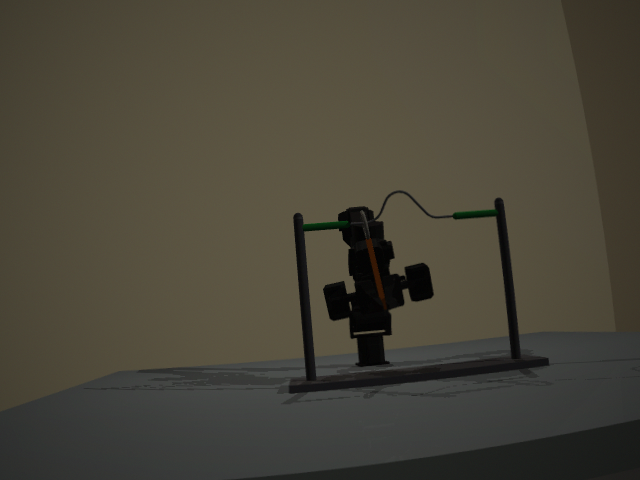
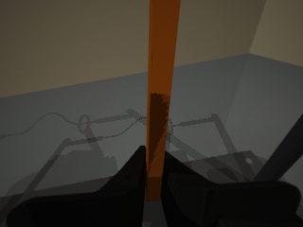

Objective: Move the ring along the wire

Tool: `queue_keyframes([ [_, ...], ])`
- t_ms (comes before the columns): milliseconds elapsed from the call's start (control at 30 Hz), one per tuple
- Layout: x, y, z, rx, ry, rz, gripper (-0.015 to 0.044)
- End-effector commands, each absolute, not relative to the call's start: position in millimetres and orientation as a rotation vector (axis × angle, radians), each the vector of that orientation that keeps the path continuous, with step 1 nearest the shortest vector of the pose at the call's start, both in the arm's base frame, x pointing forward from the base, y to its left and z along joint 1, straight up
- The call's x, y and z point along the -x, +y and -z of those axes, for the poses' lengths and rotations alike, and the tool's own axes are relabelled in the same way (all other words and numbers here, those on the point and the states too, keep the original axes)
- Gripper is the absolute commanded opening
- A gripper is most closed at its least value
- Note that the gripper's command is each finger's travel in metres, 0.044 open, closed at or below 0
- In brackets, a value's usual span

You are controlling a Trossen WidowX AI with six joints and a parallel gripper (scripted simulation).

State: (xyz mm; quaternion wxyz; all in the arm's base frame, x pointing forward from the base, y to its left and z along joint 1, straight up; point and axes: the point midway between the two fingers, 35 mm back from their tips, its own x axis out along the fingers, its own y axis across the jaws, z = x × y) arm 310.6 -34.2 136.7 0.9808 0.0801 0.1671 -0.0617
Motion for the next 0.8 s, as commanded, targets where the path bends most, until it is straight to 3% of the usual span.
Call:
queue_keyframes([
  [0, -305.3, -22.7, -143.6, -0.223, 0.384, 0.134, -0.0150],
  [767, -282.9, 65.2, -211.4, -0.867, 0.724, 0.105, -0.0150],
])
